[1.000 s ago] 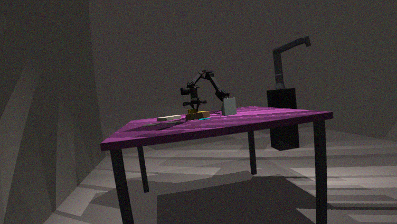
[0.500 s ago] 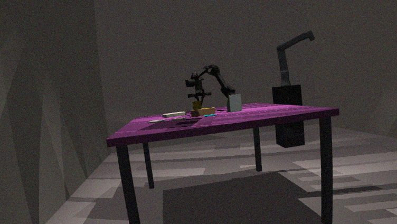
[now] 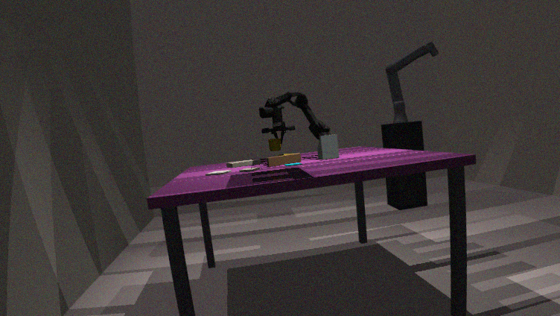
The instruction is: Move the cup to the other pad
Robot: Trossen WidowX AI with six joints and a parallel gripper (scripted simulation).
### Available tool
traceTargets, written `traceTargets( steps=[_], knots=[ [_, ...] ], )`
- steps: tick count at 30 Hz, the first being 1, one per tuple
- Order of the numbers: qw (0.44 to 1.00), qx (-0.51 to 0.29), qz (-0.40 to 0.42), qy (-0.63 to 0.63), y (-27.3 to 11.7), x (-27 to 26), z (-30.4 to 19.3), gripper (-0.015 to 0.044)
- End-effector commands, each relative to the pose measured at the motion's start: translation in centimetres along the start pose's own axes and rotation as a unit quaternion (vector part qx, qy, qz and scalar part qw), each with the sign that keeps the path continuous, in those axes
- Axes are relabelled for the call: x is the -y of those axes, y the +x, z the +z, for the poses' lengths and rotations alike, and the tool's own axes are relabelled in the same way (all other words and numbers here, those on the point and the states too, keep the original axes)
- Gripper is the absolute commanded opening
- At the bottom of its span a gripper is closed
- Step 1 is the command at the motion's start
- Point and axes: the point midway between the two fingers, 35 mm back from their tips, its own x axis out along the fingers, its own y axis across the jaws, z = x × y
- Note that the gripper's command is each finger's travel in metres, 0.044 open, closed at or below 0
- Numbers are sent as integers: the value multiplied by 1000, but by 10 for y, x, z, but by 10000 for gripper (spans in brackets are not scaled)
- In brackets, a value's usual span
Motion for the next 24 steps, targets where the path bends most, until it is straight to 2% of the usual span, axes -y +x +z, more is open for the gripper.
traceTargets(
  steps=[1,13,24],
  knots=[
    [1000,0,0,-2,1,0,0,0],
    [1000,0,0,-2,1,-1,1,0],
    [1000,2,1,0,-1,-12,23,0]
  ],
)
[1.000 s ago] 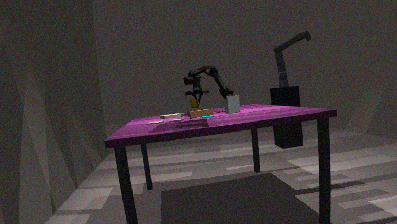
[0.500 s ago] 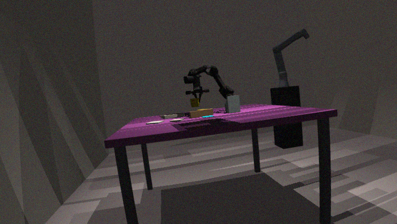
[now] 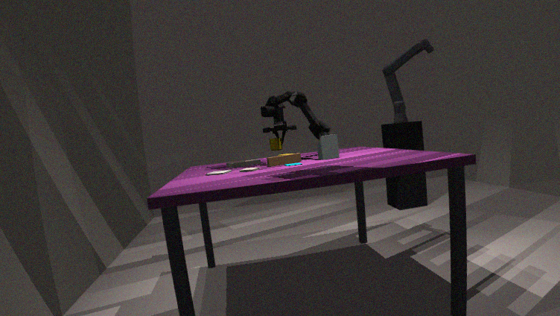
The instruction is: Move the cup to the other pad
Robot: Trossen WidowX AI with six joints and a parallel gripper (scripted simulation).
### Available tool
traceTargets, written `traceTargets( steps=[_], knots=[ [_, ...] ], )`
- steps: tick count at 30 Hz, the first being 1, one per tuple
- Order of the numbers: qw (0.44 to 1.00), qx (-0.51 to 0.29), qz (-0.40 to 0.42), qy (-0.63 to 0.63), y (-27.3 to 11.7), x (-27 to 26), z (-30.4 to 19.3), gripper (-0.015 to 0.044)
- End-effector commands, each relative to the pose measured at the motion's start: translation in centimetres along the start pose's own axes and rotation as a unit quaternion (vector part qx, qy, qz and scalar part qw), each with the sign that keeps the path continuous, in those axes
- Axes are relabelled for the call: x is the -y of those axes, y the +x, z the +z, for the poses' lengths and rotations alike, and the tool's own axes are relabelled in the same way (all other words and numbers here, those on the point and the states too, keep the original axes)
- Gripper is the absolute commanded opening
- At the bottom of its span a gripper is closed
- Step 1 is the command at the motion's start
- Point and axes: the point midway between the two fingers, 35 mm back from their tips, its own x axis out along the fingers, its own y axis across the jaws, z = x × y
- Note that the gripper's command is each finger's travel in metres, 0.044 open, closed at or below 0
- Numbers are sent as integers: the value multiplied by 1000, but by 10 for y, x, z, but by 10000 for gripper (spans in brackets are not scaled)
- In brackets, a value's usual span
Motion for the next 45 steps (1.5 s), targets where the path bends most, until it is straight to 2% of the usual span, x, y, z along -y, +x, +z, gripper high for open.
traceTargets(
  steps=[1,45],
  knots=[
    [1000,1,3,2,1,-5,8,0],
    [1000,4,5,3,-5,-63,109,0]
  ],
)
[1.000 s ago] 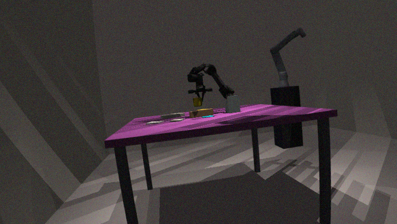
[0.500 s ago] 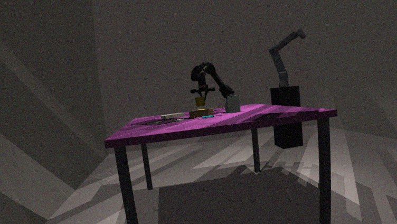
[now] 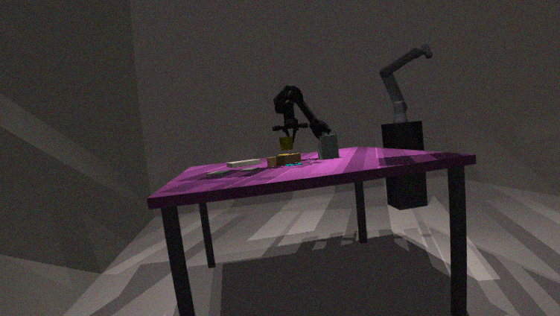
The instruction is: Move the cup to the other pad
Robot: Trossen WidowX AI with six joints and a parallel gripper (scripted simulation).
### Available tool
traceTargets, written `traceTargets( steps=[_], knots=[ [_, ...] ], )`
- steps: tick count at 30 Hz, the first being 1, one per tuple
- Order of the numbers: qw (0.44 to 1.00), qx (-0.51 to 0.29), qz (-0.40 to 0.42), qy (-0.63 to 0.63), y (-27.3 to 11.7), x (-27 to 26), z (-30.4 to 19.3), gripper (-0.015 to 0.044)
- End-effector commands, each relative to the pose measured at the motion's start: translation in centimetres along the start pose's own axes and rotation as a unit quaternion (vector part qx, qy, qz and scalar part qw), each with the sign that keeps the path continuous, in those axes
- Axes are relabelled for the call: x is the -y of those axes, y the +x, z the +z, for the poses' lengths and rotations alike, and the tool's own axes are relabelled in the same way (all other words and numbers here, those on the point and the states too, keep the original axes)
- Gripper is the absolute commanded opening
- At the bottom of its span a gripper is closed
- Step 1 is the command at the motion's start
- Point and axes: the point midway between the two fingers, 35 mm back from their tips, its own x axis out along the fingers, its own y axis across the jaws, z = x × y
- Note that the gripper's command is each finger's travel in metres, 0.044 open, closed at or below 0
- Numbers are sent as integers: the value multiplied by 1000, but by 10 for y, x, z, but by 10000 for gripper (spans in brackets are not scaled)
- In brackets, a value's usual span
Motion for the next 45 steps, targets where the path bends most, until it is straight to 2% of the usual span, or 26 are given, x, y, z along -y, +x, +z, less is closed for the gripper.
traceTargets(
  steps=[1,19,45],
  knots=[
    [1000,3,1,4,-1,-4,9,0],
    [1000,4,2,4,1,-23,36,0],
    [1000,3,1,5,41,-22,39,0]
  ],
)
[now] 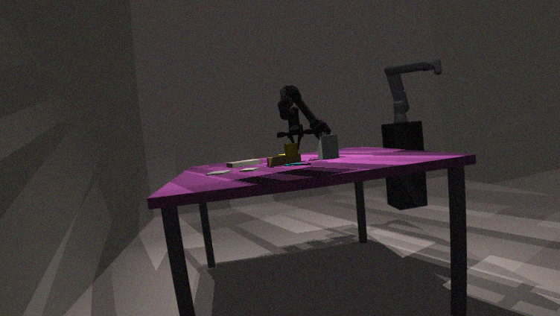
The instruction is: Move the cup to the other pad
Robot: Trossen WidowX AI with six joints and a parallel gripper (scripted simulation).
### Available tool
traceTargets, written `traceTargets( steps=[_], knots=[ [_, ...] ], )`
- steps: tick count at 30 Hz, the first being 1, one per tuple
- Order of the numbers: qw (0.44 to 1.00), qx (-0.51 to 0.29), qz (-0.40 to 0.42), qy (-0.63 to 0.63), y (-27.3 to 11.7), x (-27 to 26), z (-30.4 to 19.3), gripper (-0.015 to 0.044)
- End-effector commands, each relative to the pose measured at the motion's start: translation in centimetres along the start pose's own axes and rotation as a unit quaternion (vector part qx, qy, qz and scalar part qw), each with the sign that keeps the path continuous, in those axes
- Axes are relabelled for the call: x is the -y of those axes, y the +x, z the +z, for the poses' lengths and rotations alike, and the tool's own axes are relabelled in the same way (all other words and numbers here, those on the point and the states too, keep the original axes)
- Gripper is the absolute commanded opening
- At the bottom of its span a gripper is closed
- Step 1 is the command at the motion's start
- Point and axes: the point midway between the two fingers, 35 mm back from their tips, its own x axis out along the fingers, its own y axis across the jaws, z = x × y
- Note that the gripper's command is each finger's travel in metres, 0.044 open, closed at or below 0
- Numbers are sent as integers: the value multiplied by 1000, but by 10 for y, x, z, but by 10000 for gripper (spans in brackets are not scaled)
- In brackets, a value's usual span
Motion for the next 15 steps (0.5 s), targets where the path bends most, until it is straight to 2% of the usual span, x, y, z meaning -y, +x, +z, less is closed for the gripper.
traceTargets(
  steps=[1,15],
  knots=[
    [1000,-4,-1,-4,7,-1,-2,0],
    [1000,-4,-1,-4,29,-2,-3,0]
  ],
)
